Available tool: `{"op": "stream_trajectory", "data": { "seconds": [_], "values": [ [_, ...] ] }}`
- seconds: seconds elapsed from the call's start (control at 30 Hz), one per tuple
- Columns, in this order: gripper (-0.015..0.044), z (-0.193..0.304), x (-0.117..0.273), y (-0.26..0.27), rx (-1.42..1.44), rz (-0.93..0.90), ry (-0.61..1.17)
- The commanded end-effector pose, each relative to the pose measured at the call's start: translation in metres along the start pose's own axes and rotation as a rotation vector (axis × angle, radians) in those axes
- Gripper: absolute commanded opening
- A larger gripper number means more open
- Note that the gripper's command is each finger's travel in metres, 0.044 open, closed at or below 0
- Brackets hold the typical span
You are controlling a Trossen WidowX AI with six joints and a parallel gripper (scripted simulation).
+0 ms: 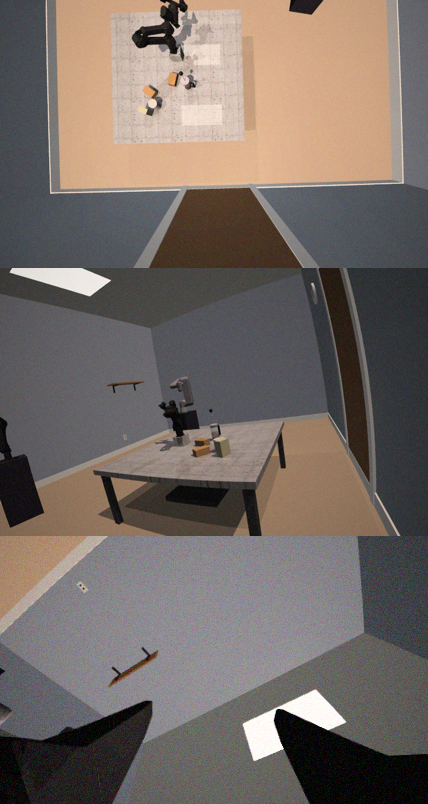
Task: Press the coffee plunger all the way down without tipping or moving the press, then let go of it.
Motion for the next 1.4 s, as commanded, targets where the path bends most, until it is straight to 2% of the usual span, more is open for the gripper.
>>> {"op": "stream_trajectory", "data": {
  "seconds": [0.0, 0.17, 0.33, 0.57, 0.77, 0.9, 1.03, 1.13, 1.27, 1.37],
  "values": [
    [0.0426, 0.002, 0.0, 0.001, -0.01, -0.011, 0.005],
    [0.044, 0.027, 0.006, 0.025, -0.177, -0.18, 0.112],
    [0.044, 0.073, 0.034, 0.061, -0.461, -0.439, 0.381],
    [0.044, 0.128, 0.102, 0.09, -0.802, -0.669, 0.904],
    [0.044, 0.159, 0.176, 0.087, -1.013, -0.706, 1.462],
    [0.044, 0.169, 0.227, 0.069, -1.083, -0.633, 1.864],
    [0.044, 0.17, 0.272, 0.041, -1.082, -0.469, 2.265],
    [0.044, 0.165, 0.303, 0.013, -1.029, -0.277, 2.576],
    [0.044, 0.151, 0.334, -0.03, -0.864, 0.067, 2.948],
    [0.044, 0.14, 0.346, -0.056, -0.722, 0.305, 3.123]
  ]
}}
Point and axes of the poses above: the point midway between the two fingers, 35 mm back from their tips, its own x axis back along the fingers, its own y axis across the jaws, z = x × y, the point moved 5 cm from there along x, back along the fingers, and after that the axes turned 8 degrees about x, right-handed, at the moved point
